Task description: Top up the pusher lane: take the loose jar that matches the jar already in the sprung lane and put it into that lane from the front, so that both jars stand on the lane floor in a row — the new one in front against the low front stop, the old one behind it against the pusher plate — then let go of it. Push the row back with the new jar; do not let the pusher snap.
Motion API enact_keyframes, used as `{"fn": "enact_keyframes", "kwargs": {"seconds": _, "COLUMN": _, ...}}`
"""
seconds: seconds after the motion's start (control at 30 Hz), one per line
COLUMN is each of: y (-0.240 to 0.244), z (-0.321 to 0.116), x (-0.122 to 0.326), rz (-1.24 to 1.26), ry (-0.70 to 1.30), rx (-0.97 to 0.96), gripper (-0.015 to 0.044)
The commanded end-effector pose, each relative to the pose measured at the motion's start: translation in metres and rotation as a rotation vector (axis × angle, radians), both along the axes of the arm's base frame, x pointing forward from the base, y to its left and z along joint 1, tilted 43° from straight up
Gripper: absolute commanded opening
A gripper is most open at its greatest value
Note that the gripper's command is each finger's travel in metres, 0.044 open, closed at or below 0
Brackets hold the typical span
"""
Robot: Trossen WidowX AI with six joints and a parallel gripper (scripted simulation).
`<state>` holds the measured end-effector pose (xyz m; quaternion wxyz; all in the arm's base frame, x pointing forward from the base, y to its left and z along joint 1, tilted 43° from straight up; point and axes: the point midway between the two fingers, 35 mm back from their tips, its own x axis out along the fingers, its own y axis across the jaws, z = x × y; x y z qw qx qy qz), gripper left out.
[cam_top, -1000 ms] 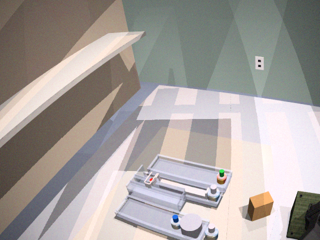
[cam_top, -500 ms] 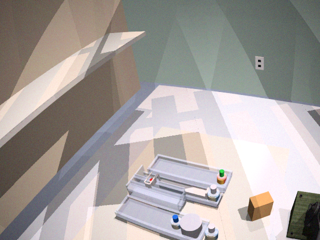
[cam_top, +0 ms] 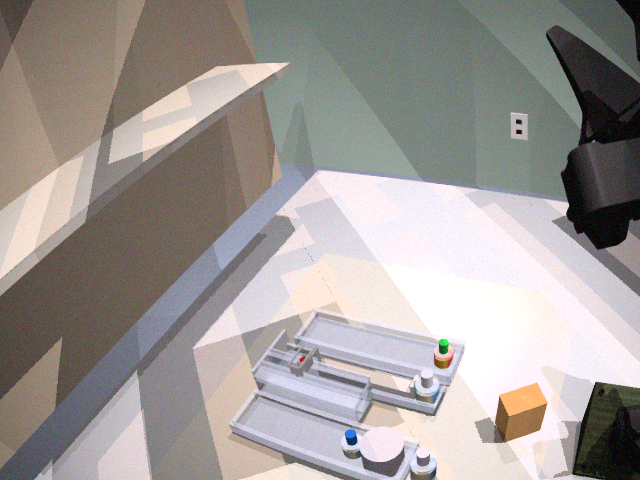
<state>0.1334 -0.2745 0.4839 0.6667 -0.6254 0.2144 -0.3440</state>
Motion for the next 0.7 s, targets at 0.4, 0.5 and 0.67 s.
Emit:
{"fn": "enact_keyframes", "kwargs": {"seconds": 0.4, "y": 0.053, "z": -0.208, "x": 0.160, "rz": 0.388, "ry": 0.115, "rx": 1.232, "gripper": 0.0440}}
{"fn": "enact_keyframes", "kwargs": {"seconds": 0.5, "y": 0.087, "z": -0.242, "x": 0.176, "rz": 0.386, "ry": 0.201, "rx": 1.457, "gripper": 0.0440}}
{"fn": "enact_keyframes", "kwargs": {"seconds": 0.67, "y": 0.150, "z": -0.292, "x": 0.189, "rz": 0.307, "ry": 0.390, "rx": 1.804, "gripper": 0.0440}}
